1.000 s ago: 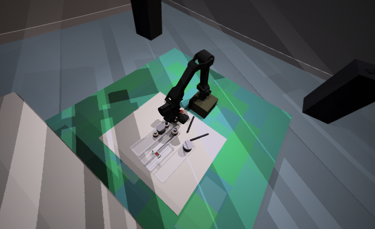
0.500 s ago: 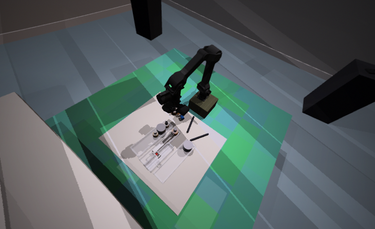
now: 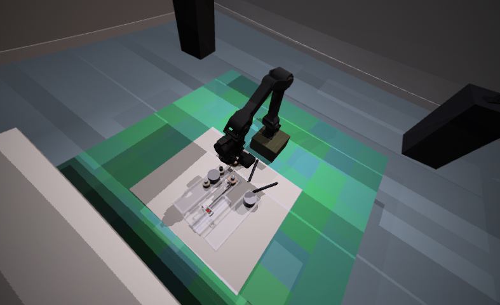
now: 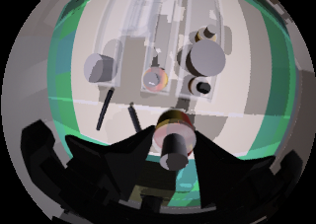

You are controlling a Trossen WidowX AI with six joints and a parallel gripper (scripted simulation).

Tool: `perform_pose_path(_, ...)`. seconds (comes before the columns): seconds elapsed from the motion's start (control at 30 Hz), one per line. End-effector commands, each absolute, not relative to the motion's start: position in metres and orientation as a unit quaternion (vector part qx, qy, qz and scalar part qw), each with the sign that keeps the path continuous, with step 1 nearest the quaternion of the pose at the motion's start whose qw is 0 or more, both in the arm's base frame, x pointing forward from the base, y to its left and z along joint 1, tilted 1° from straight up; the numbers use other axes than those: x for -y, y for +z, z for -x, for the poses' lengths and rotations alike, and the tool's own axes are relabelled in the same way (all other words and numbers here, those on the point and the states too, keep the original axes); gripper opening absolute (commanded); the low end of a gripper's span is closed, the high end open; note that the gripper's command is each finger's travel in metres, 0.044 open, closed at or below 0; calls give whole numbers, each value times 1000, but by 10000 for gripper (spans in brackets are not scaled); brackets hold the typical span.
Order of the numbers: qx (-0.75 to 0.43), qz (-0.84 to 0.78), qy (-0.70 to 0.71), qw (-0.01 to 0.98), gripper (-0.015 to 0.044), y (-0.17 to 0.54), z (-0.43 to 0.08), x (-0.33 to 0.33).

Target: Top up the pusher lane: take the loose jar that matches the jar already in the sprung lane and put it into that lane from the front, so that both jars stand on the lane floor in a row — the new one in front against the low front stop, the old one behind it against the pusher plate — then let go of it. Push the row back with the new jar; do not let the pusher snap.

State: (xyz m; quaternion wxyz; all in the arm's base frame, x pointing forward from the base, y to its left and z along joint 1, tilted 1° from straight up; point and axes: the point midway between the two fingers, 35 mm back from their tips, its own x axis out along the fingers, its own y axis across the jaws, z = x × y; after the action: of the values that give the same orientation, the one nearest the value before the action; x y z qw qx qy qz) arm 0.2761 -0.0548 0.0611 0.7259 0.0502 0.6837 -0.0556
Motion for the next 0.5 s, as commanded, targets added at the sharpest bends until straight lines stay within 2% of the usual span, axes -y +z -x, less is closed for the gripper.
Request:
perform_pose_path(0.0, -689, -55, -60, 720, 0, 46, -280, 38)
perform_pose_path(0.47, -687, -66, -69, 720, 0, 22, -289, 16)
